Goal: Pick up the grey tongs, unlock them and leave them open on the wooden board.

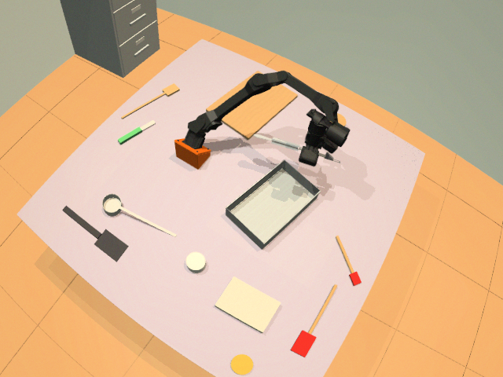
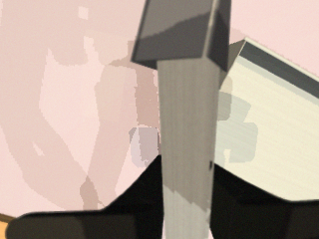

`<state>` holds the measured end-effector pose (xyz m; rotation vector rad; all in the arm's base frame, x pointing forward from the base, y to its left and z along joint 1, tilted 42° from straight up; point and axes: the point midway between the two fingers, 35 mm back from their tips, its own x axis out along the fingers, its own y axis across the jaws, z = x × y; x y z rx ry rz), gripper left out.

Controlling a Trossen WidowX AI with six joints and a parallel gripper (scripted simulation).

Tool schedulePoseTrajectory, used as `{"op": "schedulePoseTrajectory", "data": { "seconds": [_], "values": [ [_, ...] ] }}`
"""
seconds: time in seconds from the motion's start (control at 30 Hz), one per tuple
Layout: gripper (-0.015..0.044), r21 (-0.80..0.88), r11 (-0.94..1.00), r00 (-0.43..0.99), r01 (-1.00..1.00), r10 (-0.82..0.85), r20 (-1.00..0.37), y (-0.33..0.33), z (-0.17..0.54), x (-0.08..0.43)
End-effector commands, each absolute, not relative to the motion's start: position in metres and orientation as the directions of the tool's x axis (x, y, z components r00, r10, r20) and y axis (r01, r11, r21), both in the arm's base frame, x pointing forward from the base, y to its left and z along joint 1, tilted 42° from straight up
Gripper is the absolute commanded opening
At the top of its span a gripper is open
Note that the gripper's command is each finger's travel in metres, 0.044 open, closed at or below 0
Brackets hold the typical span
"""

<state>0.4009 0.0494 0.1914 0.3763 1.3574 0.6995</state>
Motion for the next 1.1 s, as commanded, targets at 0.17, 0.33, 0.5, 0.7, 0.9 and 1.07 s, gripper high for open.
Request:
{"op": "schedulePoseTrajectory", "data": {
  "seconds": [0.17,0.33,0.5,0.7,0.9,1.07],
  "values": [
    [-0.0150,0.582,0.706,0.069,-0.404,0.658,-0.750,0.081,0.236,0.366],
    [-0.0150,0.552,0.676,0.073,-0.489,0.662,-0.746,0.097,0.256,0.345],
    [-0.0150,0.517,0.638,0.076,-0.570,0.668,-0.740,0.111,0.275,0.322],
    [-0.0150,0.491,0.609,0.078,-0.623,0.673,-0.735,0.120,0.287,0.305],
    [-0.0150,0.473,0.598,0.069,-0.648,0.664,-0.744,0.130,0.290,0.296],
    [-0.0150,0.436,0.574,0.058,-0.693,0.647,-0.760,0.148,0.297,0.277]
  ]
}}
